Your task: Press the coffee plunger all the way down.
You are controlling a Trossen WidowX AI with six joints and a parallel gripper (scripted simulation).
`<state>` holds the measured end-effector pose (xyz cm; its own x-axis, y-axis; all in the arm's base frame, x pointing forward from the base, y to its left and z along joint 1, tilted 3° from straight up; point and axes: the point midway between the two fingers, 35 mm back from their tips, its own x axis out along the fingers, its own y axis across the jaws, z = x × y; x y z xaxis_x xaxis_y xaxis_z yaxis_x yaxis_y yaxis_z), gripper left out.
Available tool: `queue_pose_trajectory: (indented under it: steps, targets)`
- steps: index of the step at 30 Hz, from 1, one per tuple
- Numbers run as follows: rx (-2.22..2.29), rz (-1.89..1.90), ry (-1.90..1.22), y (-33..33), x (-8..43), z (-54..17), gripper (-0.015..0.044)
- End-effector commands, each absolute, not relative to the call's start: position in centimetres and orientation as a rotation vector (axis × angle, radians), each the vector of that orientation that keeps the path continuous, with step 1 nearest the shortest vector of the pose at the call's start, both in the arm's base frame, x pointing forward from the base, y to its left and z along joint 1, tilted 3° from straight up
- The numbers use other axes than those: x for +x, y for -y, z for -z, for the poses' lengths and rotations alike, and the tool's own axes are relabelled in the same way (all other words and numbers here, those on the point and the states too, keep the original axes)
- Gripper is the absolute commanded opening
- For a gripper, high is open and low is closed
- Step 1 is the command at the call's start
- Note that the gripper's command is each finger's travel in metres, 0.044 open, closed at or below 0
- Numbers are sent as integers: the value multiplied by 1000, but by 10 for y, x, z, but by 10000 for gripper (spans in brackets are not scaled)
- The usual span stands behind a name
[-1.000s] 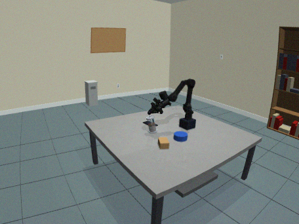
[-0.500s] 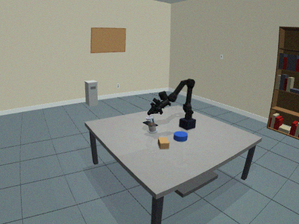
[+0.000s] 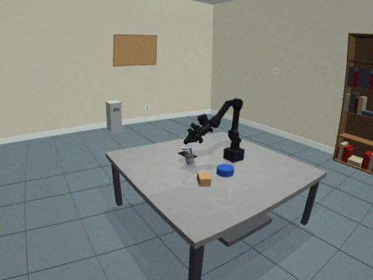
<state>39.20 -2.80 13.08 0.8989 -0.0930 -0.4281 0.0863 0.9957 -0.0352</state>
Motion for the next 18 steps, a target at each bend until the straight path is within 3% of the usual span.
queue_pose_trajectory:
  steps: [1, 18]
  targets:
    - [-20, 90, -473, 28, 392, -122, 121]
    - [-20, 90, -472, 29, 394, -122, 121]
